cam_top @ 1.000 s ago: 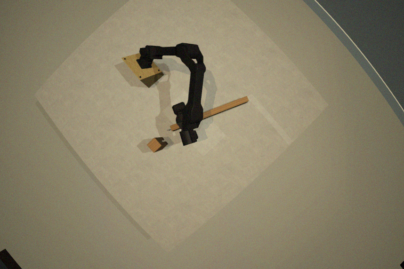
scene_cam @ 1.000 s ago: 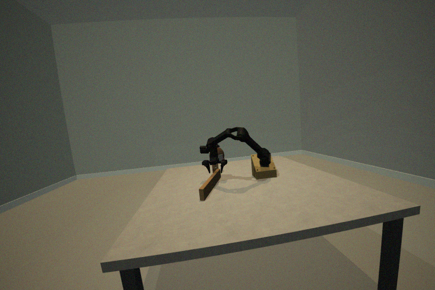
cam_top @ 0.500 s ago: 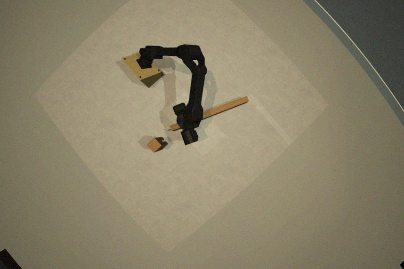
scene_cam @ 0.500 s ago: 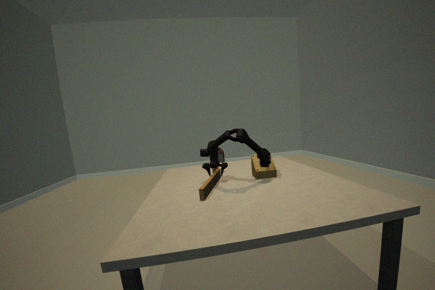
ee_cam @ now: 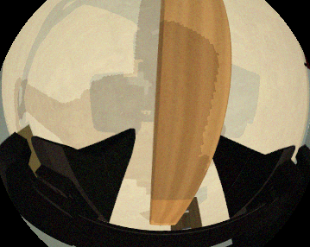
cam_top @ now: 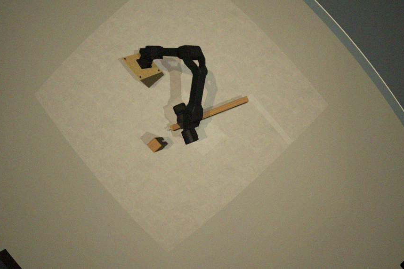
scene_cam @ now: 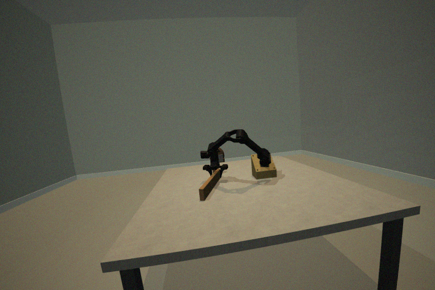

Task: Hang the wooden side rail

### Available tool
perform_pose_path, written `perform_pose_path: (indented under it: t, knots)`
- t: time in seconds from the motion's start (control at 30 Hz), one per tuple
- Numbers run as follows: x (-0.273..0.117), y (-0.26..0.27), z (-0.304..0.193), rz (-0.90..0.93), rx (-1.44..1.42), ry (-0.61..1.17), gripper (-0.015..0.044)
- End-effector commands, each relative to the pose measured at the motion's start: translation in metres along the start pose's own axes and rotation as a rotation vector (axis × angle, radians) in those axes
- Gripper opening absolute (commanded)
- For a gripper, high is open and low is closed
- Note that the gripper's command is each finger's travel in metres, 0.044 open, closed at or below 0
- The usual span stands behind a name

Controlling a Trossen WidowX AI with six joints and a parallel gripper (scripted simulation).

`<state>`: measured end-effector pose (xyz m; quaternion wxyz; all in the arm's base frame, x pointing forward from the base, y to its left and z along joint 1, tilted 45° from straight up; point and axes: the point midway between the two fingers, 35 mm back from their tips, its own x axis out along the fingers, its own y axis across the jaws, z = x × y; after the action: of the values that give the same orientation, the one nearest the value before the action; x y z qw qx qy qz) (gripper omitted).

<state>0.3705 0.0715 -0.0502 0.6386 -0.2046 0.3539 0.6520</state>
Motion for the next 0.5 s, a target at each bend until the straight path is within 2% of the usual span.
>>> perform_pose_path:
  t: [0.0, 0.13, 0.33, 0.43, 0.47]
  knots:
    - [0.0016, 0.0015, -0.0003, 0.004, 0.009, -0.004, 0.023]
    - [0.0016, 0.0015, -0.0003, 0.004, 0.009, -0.004, 0.0125]
    - [0.0016, 0.0015, -0.0003, 0.004, 0.009, -0.004, 0.0085]
    - [0.0016, 0.0015, -0.0003, 0.004, 0.009, -0.004, 0.0006]
    - [0.0016, 0.0015, -0.0003, 0.004, 0.009, -0.004, 0.0]
